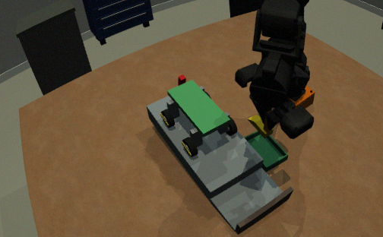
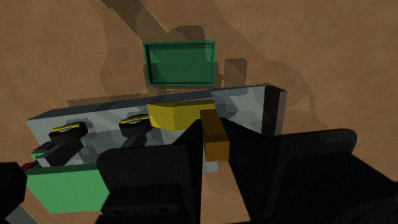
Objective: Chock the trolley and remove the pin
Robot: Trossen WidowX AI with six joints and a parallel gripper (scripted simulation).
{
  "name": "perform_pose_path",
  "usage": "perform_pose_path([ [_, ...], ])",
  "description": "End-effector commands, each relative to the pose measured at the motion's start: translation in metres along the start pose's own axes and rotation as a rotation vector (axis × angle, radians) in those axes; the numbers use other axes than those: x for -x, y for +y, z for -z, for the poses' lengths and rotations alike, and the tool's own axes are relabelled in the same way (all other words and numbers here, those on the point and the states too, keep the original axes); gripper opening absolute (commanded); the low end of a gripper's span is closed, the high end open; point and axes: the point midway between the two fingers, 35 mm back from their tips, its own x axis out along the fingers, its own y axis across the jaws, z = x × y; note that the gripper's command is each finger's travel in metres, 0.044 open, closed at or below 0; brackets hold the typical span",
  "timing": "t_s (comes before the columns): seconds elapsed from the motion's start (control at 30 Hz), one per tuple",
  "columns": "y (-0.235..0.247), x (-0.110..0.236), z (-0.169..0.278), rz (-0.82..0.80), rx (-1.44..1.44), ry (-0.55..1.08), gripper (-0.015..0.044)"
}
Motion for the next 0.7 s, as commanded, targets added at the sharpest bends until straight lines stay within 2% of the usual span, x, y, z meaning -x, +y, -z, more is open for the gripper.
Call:
perform_pose_path([
  [0.0, -0.001, -0.001, 0.008, -0.004, 0.026, 0.005, 0.0000],
  [0.4, -0.005, -0.007, 0.029, -0.004, 0.041, 0.008, 0.0000],
  [0.67, -0.005, -0.030, 0.028, -0.004, 0.041, 0.008, 0.0000],
])
